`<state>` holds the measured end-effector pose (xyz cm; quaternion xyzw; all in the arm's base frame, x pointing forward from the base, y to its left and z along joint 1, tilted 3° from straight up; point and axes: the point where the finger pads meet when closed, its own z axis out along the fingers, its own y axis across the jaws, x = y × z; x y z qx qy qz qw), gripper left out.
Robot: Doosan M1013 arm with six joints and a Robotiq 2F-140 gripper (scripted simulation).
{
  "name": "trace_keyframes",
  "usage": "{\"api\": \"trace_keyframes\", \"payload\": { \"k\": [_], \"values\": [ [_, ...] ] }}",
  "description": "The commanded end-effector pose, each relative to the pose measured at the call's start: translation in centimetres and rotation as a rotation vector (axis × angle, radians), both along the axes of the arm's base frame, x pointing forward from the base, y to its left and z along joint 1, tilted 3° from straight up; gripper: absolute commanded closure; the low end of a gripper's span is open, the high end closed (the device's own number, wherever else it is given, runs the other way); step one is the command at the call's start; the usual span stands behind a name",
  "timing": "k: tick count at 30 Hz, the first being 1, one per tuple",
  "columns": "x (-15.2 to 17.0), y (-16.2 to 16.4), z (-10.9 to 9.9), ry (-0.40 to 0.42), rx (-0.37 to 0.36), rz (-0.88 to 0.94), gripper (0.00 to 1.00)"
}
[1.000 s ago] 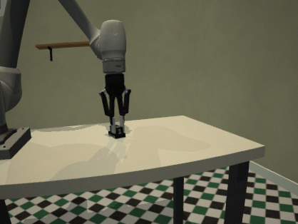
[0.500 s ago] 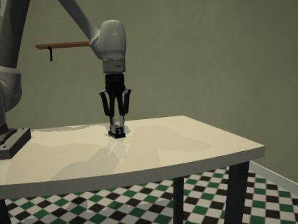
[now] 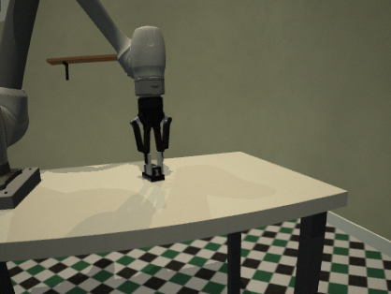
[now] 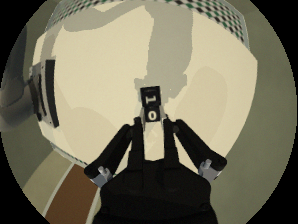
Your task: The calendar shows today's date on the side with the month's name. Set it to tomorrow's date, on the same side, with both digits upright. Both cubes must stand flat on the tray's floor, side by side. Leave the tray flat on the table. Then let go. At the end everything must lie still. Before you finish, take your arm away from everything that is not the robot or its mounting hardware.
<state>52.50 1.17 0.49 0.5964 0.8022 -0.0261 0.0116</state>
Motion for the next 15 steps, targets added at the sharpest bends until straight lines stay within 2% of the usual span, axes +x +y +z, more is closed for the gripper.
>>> {"api": "trace_keyframes", "payload": {
  "k": [1, 11, 15],
  "values": [
    [0.00, 0.00, 0.01, 0.000, 0.000, 0.000, 0.83],
    [0.00, 0.00, 0.01, 0.000, 0.000, 0.000, 0.78],
    [0.00, 0.00, 0.01, 0.000, 0.000, 0.000, 0.73]
  ]
}}
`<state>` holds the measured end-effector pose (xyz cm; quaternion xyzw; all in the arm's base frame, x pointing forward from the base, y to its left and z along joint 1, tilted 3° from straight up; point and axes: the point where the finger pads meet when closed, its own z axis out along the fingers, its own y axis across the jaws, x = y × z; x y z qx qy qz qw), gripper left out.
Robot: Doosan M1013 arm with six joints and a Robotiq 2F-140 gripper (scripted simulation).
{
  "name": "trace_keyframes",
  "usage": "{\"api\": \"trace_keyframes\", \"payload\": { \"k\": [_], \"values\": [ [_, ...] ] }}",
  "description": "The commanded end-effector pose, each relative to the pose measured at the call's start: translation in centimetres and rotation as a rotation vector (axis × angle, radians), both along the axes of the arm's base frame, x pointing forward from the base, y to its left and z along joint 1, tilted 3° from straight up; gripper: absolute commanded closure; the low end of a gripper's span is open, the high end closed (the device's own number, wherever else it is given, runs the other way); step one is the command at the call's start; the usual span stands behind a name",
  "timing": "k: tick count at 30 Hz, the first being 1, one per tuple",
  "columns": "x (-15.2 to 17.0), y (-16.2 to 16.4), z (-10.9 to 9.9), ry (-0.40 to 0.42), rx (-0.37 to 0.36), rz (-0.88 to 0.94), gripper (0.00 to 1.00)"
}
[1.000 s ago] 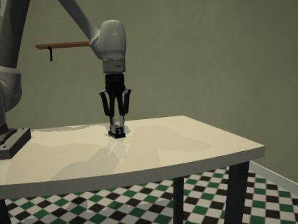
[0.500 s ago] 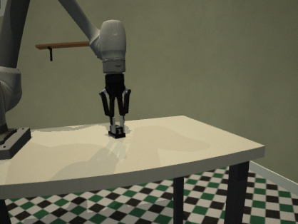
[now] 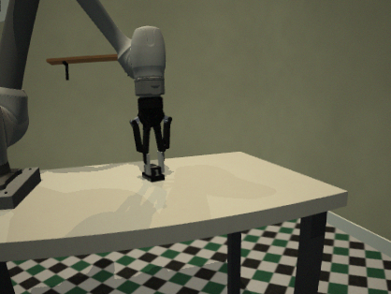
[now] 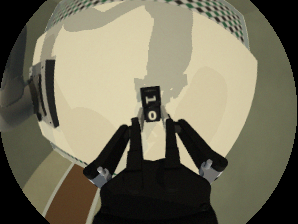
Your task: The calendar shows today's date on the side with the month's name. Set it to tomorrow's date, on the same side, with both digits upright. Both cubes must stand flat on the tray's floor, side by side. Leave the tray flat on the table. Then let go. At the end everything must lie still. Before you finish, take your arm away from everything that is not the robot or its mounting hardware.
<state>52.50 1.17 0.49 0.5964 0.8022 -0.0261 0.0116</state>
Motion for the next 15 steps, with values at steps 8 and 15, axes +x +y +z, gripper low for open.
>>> {"api": "trace_keyframes", "payload": {
  "k": [8, 15],
  "values": [
    [0.00, 0.00, 0.01, 0.000, 0.000, 0.000, 0.71],
    [0.00, 0.01, 0.03, 0.000, 0.000, 0.000, 0.71]
  ]
}}
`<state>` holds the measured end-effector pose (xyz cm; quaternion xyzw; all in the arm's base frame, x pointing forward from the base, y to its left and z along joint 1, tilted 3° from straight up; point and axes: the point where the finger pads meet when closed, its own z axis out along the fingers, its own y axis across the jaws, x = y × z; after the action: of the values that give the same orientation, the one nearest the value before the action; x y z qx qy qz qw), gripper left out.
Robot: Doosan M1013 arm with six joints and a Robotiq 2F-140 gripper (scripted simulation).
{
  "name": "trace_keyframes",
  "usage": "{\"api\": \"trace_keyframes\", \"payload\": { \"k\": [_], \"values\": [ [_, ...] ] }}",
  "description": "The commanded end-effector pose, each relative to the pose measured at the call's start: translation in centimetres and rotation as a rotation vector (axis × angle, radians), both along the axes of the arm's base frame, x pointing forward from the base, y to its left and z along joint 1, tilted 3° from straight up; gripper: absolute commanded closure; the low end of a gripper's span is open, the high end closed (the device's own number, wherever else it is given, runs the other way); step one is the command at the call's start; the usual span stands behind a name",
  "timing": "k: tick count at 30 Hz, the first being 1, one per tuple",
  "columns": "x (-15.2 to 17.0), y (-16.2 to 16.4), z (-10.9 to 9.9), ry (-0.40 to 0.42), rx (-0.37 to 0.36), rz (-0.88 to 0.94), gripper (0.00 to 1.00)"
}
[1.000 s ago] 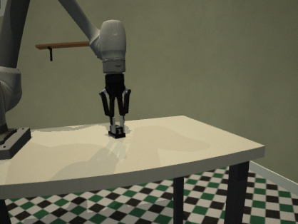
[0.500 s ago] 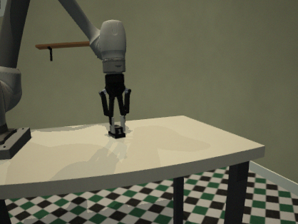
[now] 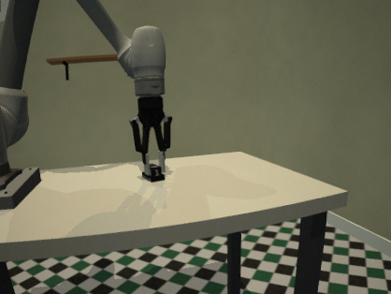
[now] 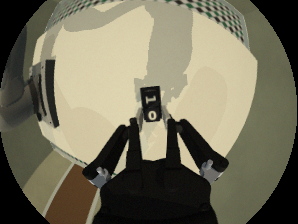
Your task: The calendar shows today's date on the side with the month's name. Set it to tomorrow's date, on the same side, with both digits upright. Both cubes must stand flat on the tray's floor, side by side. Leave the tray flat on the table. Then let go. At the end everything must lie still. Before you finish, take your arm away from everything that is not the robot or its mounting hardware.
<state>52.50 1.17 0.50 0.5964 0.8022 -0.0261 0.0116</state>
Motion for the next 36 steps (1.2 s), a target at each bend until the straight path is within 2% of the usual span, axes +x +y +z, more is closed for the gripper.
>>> {"api": "trace_keyframes", "payload": {
  "k": [1, 6, 12, 14, 24, 32, 33, 36],
  "values": [
    [0.0, 0.0, 0.1, 0.000, 0.000, 0.000, 0.71],
    [0.0, 0.1, 1.0, 0.000, 0.000, 0.000, 0.71],
    [0.0, 0.2, 3.7, 0.000, 0.000, 0.000, 0.71],
    [0.0, 0.2, 3.7, 0.000, 0.000, 0.000, 0.71],
    [0.1, 0.5, 8.4, 0.000, 0.000, 0.000, 0.71],
    [0.1, 0.5, 9.0, 0.000, 0.000, 0.000, 0.71],
    [0.1, 0.5, 9.0, 0.000, 0.000, 0.000, 0.00],
    [0.1, 0.5, 9.0, 0.000, 0.000, 0.000, 0.00]
  ]
}}
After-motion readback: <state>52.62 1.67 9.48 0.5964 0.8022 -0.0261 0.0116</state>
